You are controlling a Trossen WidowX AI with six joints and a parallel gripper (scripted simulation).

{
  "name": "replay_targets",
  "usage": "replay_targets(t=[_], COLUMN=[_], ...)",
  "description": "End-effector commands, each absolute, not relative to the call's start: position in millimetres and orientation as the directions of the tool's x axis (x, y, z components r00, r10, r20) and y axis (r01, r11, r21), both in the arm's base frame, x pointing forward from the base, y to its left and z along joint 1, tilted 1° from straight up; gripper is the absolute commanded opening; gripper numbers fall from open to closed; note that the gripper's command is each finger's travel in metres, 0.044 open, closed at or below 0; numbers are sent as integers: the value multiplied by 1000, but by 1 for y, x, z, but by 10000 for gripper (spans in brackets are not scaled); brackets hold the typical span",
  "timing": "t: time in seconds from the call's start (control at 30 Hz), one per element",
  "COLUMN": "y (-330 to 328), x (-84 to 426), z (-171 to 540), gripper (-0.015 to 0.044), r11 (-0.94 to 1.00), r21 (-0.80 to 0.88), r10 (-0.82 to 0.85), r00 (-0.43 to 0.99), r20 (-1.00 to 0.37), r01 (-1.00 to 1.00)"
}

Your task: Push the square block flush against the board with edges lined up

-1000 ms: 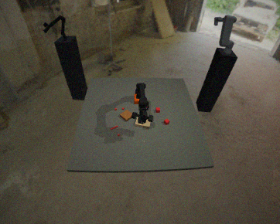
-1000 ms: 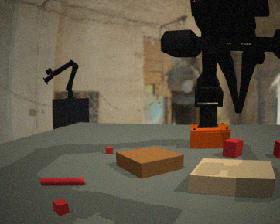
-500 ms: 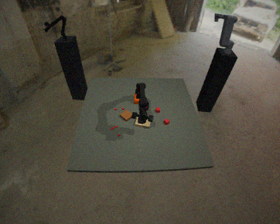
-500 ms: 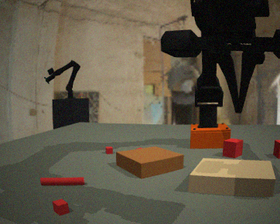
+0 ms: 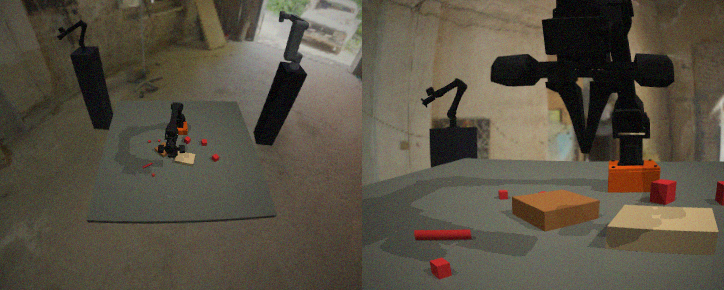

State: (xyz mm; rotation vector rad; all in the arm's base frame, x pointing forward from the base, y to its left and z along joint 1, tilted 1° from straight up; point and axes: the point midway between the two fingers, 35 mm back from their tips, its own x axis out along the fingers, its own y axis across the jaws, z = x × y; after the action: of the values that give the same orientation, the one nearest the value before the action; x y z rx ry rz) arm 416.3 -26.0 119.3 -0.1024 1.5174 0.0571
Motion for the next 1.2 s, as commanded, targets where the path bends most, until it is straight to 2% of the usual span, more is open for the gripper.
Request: replay_targets(t=[0.0, 0.37, 0.67, 1.0, 1.17], y=[-65, -154, -192, -193, -195], x=[397, 321, 247, 246, 248], z=[110, 80, 55, 51, -1], gripper=[0, 0, 0, 0, 0], r11=[973, 823, 633, 629, 629], r21=[-39, -50, -48, -48, -47], r10=[-29, -34, -37, -37, -37], r00=[48, 38, 32, 31, 31], r20=[-998, -999, -999, -999, -999], r01=[-227, -566, -773, -776, -776])
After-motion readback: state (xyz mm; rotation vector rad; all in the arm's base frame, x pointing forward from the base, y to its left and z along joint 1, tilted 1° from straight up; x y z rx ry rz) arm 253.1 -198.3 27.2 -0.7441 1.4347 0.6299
